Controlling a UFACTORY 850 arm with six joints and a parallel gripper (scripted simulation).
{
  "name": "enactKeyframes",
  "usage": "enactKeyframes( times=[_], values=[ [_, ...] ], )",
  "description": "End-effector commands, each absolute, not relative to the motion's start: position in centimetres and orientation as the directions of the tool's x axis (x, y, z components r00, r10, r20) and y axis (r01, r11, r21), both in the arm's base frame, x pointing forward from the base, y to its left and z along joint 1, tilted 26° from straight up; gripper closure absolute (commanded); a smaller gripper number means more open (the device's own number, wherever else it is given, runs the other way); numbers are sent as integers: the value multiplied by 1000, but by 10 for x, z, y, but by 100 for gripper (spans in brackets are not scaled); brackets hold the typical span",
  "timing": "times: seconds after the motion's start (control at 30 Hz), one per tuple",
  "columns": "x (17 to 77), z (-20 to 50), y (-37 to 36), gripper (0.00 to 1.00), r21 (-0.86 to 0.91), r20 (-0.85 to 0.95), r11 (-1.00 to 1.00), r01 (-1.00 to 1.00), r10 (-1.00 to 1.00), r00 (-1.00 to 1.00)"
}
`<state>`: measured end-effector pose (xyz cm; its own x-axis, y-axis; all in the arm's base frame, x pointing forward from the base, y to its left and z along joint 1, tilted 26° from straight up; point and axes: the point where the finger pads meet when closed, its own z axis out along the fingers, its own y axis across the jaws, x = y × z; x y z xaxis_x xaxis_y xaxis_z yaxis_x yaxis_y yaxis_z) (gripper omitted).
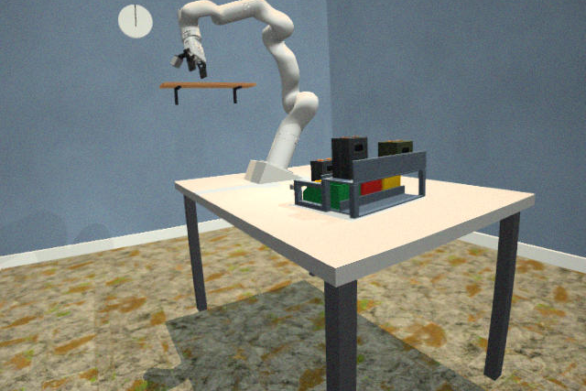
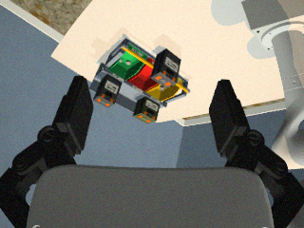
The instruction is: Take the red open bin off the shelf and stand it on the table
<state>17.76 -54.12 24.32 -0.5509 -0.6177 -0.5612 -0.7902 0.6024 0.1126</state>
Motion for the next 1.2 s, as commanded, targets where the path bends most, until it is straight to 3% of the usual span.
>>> enactKeyframes(
  times=[0.0, 0.2, 0.6, 0.77, 1.17],
  values=[
    [178, 244, -542, 0, 111, -560, 603, -790, -619, -551],
    [178, 244, -542, 0, 50, -544, 390, -919, -761, -353],
    [178, 244, -542, 0, 50, -544, 390, -919, -761, -353],
    [178, 244, -542, 0, -2, -514, 151, -989, -848, -128],
    [178, 244, -542, 0, -2, -514, 151, -989, -848, -128]
  ],
)
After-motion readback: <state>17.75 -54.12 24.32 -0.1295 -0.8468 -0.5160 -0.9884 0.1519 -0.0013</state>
